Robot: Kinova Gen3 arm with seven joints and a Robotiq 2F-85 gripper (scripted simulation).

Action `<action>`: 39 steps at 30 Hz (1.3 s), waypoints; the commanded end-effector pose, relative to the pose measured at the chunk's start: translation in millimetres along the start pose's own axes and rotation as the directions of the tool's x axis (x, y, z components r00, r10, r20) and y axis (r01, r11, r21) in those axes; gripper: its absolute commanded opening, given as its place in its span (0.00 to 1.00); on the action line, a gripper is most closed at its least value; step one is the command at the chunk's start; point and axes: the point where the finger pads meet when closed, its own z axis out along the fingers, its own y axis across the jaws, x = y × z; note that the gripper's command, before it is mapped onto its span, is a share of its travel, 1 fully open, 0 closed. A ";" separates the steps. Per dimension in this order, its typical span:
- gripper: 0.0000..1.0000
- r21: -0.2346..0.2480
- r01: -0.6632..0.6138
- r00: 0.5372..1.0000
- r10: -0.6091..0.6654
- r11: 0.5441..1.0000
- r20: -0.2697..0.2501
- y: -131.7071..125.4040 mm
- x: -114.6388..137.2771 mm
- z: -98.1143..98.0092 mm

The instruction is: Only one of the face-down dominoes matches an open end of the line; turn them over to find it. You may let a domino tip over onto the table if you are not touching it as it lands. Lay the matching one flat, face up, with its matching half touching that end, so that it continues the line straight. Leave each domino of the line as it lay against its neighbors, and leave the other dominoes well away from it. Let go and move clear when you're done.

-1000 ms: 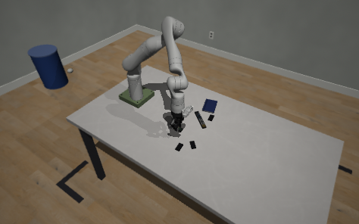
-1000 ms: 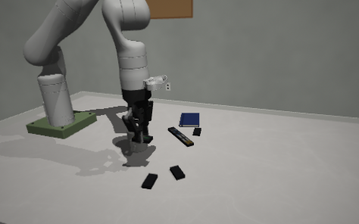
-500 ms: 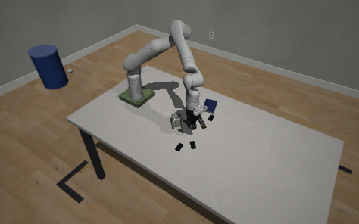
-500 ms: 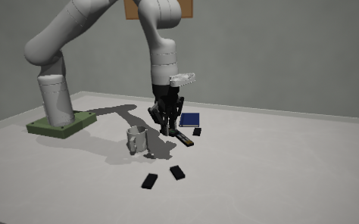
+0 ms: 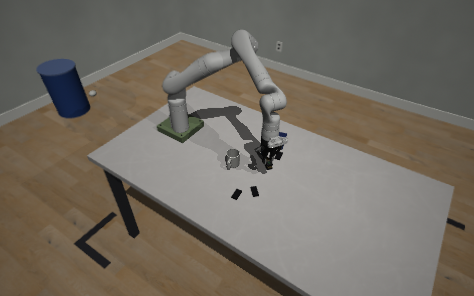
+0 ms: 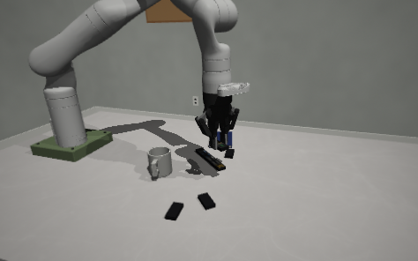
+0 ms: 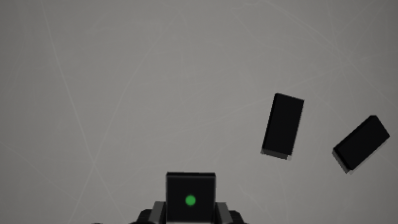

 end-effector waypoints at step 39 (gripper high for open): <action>0.31 -0.011 -0.132 0.991 0.132 0.991 0.007 -41.7 -8.9 4.9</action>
